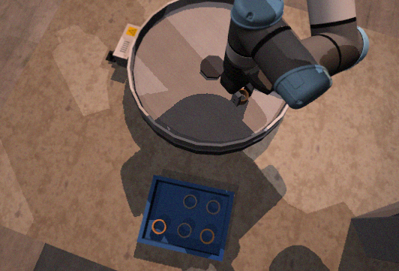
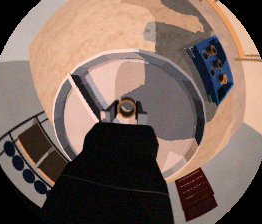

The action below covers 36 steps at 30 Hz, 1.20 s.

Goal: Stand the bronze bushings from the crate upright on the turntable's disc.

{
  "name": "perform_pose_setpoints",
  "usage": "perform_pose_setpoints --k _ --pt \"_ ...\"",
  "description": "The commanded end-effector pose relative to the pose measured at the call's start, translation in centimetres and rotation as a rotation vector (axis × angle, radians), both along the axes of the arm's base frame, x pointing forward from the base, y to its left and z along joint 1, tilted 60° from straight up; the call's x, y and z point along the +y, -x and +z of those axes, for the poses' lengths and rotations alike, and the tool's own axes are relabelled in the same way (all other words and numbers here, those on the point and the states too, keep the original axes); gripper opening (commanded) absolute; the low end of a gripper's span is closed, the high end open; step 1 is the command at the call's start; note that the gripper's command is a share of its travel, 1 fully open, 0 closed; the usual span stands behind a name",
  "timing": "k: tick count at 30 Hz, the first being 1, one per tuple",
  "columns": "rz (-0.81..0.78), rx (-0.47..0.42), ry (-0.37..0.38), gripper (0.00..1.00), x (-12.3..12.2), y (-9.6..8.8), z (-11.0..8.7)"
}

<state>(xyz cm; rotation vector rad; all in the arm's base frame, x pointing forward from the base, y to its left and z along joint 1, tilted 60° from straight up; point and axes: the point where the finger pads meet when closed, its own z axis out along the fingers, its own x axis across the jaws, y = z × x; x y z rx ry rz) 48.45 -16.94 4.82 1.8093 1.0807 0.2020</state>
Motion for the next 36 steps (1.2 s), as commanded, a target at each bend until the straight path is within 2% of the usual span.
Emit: perform_pose_setpoints --k 1,36 --pt "0.000 -0.003 0.001 0.00 -0.07 -0.09 0.09" --pt "0.000 -0.003 0.001 0.00 -0.53 -0.44 -0.24"
